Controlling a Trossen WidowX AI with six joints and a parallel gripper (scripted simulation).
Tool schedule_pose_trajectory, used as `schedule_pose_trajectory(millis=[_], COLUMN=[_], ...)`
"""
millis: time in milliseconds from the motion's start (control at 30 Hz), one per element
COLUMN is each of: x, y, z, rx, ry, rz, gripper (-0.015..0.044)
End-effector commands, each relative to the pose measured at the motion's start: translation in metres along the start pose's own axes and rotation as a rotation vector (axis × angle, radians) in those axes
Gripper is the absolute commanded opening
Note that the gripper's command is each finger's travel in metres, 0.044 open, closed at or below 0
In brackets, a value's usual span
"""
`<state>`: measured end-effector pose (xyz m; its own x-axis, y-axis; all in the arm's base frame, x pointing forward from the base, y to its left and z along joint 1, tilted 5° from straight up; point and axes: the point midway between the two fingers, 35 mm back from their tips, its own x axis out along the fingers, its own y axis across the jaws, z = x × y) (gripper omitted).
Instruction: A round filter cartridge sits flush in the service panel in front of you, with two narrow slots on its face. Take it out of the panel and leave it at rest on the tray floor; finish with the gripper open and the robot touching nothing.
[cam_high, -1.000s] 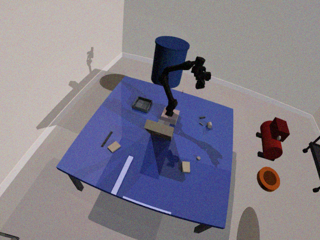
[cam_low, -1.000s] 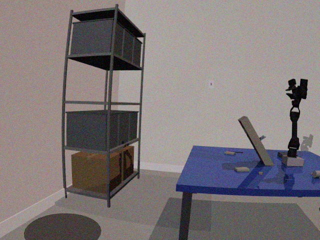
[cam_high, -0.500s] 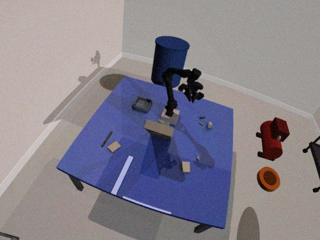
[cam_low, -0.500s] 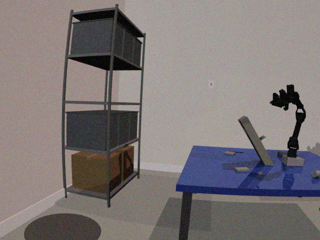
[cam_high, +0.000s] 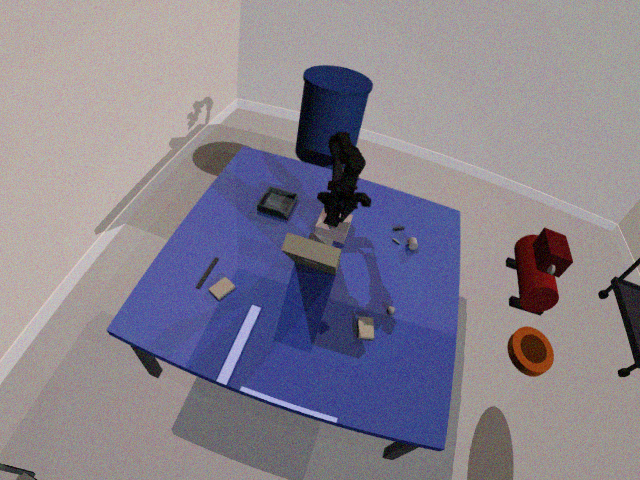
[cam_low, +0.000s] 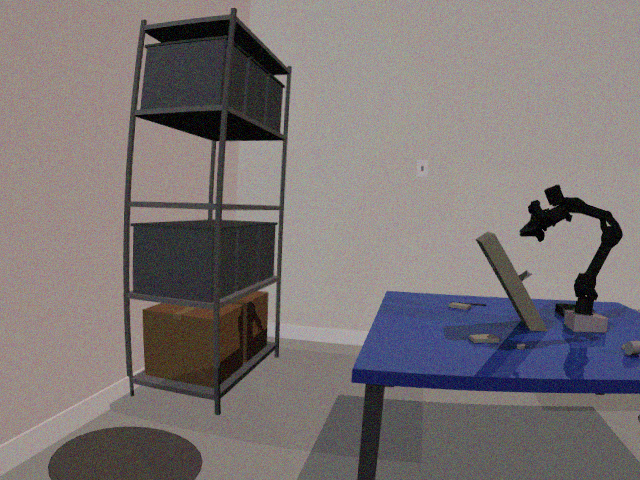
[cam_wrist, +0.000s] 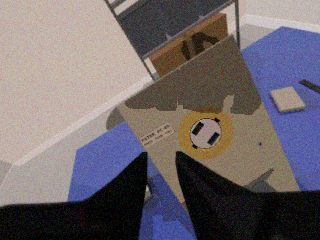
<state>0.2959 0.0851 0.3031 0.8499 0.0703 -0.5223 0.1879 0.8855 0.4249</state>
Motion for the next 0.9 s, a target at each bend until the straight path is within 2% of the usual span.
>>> schedule_pose_trajectory(millis=[0,433,867], x=[0.023,0.023,0.043], y=[-0.061,-0.062,-0.063], z=[-0.008,-0.008,-0.009], rx=[0.539,0.546,0.546], ry=[0.038,0.038,0.038], rz=[-0.109,-0.11,-0.109], gripper=[0.0109,0.0109,0.0109])
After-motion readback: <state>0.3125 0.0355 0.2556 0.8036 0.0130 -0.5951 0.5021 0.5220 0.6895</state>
